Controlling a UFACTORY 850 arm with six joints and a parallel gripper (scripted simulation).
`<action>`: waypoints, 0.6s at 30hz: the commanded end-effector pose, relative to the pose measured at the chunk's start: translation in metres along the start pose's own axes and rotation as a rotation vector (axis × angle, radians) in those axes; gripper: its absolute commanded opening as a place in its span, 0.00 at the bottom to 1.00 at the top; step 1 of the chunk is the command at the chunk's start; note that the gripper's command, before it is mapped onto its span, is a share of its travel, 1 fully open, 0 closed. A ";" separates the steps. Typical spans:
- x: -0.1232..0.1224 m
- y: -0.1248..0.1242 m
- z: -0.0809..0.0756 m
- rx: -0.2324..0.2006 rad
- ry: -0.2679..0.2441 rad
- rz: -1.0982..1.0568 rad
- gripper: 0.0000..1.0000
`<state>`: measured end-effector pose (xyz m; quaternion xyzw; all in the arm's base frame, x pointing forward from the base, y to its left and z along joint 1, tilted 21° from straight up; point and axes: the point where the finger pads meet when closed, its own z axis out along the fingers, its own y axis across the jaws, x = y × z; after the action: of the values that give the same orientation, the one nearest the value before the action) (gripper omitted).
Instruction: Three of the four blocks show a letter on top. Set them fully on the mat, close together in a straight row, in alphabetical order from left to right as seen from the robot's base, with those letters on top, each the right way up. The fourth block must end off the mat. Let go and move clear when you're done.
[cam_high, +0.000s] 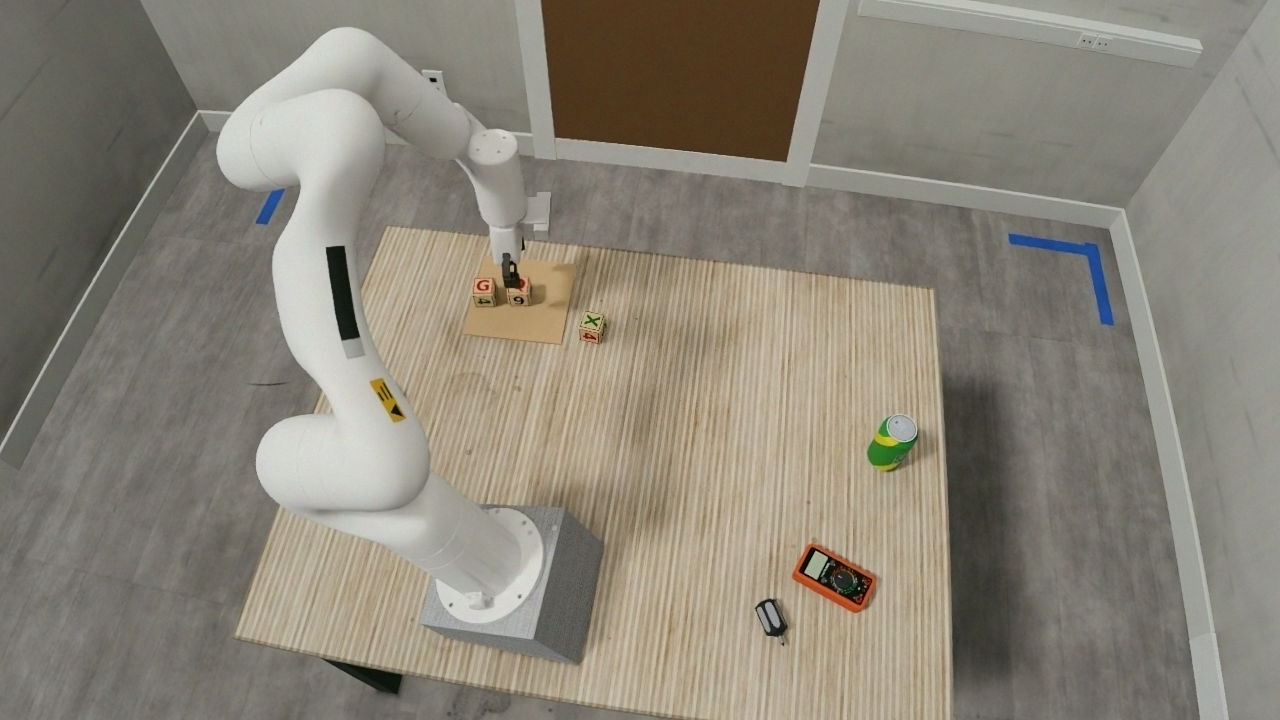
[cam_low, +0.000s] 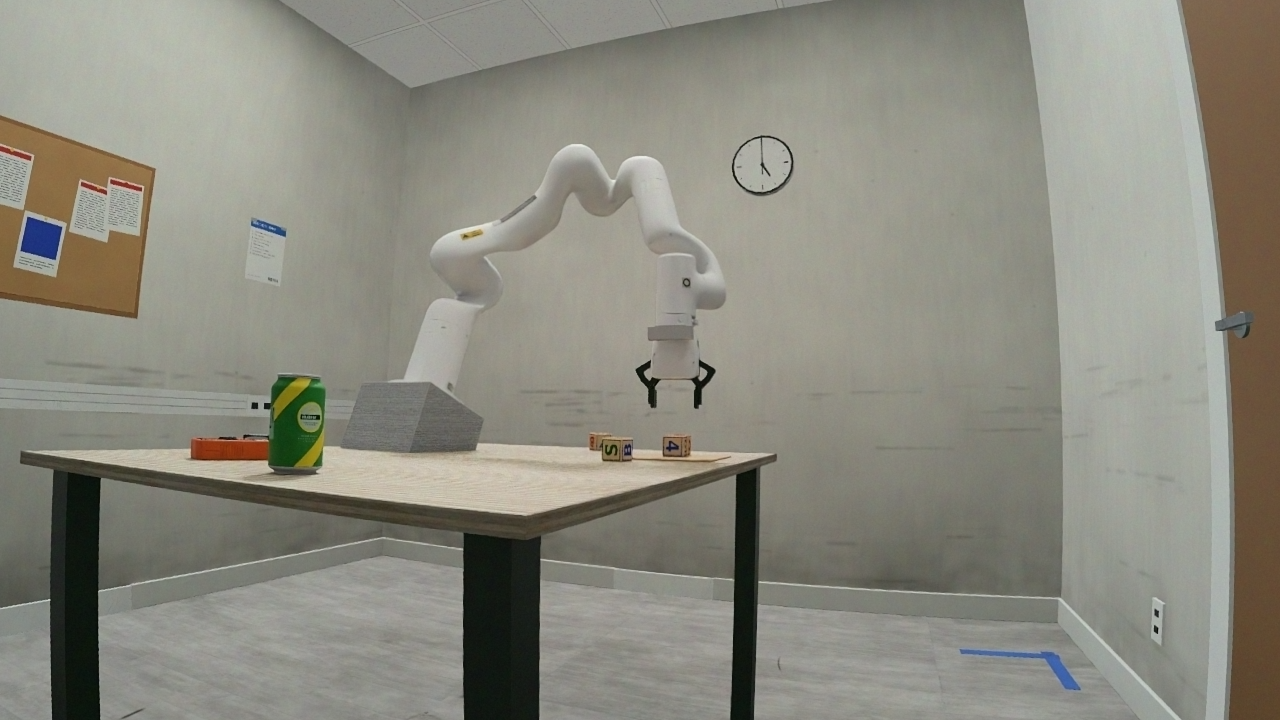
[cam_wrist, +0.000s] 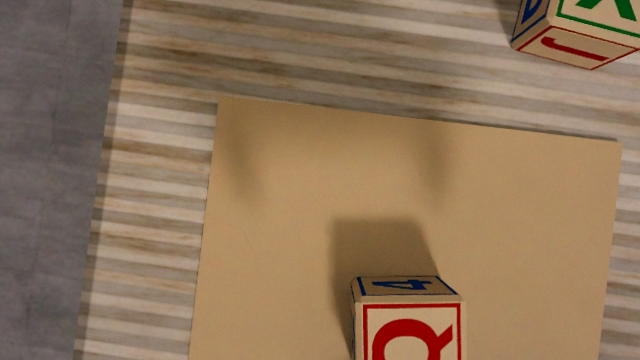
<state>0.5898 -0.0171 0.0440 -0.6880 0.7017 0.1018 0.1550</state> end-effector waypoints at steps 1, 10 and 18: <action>0.004 0.000 -0.001 0.002 0.001 0.041 1.00; 0.028 0.010 -0.002 0.002 0.002 0.305 1.00; 0.052 0.021 -0.004 0.003 0.003 0.580 1.00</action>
<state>0.5711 -0.0573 0.0295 -0.5024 0.8441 0.1333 0.1314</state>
